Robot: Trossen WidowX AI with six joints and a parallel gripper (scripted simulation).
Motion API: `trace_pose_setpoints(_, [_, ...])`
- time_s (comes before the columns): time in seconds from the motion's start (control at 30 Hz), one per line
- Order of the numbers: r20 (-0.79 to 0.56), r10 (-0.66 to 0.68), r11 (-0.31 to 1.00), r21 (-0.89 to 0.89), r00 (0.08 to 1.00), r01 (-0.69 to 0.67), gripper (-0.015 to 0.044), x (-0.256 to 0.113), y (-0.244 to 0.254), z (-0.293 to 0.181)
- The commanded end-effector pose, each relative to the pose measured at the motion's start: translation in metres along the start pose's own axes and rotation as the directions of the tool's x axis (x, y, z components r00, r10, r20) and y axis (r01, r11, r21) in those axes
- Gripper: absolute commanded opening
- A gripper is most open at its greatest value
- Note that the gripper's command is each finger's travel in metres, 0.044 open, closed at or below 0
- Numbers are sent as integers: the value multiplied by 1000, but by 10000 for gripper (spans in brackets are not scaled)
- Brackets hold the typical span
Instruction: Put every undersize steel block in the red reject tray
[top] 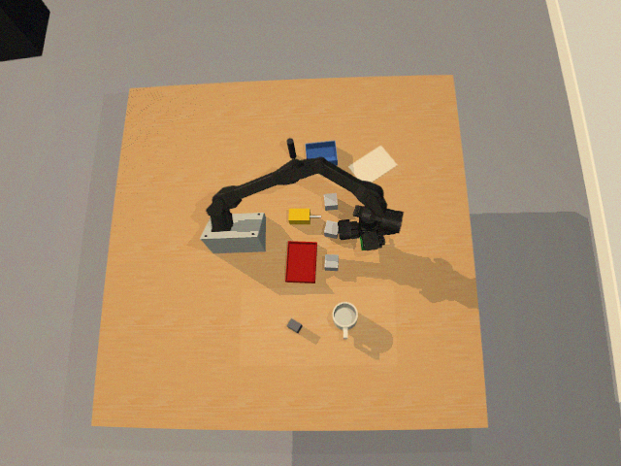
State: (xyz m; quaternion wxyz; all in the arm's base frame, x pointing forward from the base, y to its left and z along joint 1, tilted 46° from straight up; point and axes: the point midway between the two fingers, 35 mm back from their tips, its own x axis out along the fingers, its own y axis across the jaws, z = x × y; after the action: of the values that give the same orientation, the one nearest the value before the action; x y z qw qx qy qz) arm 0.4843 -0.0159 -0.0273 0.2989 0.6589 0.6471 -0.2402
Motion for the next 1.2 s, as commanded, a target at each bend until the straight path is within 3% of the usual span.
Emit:
trace_pose_setpoints(0.0, [-3,3,1000,8,1000,-3,0,6,1,-1])
trace_pose_setpoints(1.03, [-5,3,1000,26,1000,-3,0,48,0,-2])
trace_pose_setpoints(1.17, [-1,1,1000,21,1000,-1,105,44,-1,-2])
